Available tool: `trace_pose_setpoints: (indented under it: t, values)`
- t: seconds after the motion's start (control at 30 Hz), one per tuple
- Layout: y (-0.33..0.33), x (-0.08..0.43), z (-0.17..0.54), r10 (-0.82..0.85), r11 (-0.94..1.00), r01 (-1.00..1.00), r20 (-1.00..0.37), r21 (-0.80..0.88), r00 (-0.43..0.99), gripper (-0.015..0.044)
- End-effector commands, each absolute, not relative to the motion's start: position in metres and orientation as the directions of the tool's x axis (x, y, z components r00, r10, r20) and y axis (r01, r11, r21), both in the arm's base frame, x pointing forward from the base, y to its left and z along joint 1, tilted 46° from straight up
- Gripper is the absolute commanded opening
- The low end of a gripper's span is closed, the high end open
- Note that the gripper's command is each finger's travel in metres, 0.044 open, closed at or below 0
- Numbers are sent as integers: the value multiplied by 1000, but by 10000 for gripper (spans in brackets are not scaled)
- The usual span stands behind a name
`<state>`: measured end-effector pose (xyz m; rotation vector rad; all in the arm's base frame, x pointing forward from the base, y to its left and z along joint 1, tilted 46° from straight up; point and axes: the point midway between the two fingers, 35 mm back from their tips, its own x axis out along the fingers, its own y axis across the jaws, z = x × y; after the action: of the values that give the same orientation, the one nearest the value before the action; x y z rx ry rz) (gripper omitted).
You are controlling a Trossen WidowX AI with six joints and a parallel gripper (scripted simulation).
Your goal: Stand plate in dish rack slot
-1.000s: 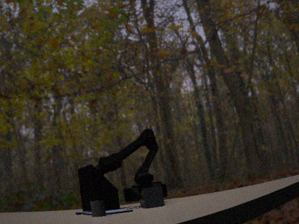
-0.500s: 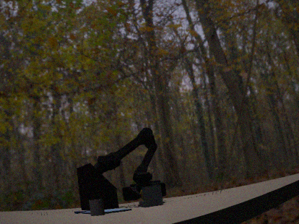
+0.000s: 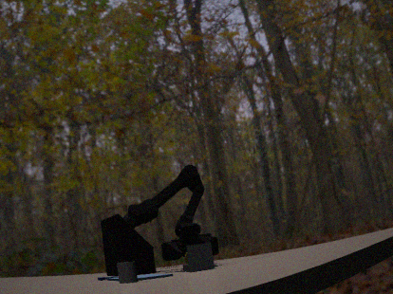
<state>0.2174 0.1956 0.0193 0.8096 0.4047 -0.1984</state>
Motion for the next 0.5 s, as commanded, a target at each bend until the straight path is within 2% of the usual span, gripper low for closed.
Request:
trace_pose_setpoints:
  t: [0.0, 0.47]
  values:
    - [180, 224, 40, -23, 671, 330, -426, 664, 905, 400]
    - [123, 233, 100, -25, 673, 315, -405, 669, 914, 400]
